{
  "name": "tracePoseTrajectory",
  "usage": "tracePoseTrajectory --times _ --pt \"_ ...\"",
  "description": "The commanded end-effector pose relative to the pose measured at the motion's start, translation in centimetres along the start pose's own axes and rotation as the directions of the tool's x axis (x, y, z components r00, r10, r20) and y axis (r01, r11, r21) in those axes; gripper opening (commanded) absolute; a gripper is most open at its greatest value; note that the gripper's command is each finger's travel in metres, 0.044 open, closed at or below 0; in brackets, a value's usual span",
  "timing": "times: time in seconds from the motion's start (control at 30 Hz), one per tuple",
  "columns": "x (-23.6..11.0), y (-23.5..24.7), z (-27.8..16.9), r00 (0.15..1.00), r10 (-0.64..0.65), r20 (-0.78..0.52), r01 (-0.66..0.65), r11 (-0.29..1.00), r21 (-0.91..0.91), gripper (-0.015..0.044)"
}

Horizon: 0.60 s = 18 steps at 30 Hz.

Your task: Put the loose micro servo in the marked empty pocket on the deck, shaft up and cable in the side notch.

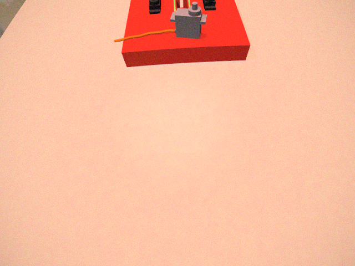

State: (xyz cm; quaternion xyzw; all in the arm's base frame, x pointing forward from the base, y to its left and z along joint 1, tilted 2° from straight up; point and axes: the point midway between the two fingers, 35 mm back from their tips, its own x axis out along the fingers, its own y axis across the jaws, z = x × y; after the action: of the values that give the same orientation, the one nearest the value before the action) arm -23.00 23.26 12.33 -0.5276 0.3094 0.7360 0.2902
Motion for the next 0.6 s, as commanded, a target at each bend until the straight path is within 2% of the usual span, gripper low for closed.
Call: tracePoseTrajectory --times 0.0,0.1,0.23,0.57 --pt "0.0 -0.3 0.0 1.000 -0.003 0.001 0.003 1.000 0.003 0.0426" --pt "-0.3 -2.4 0.2 1.000 -0.023 0.008 0.023 0.999 0.034 0.0440" --pt "-1.2 -8.0 -0.1 0.998 -0.069 0.014 0.067 0.992 0.107 0.0440" --pt "-4.4 -17.8 -3.4 0.989 -0.142 0.044 0.122 0.945 0.304 0.0440"
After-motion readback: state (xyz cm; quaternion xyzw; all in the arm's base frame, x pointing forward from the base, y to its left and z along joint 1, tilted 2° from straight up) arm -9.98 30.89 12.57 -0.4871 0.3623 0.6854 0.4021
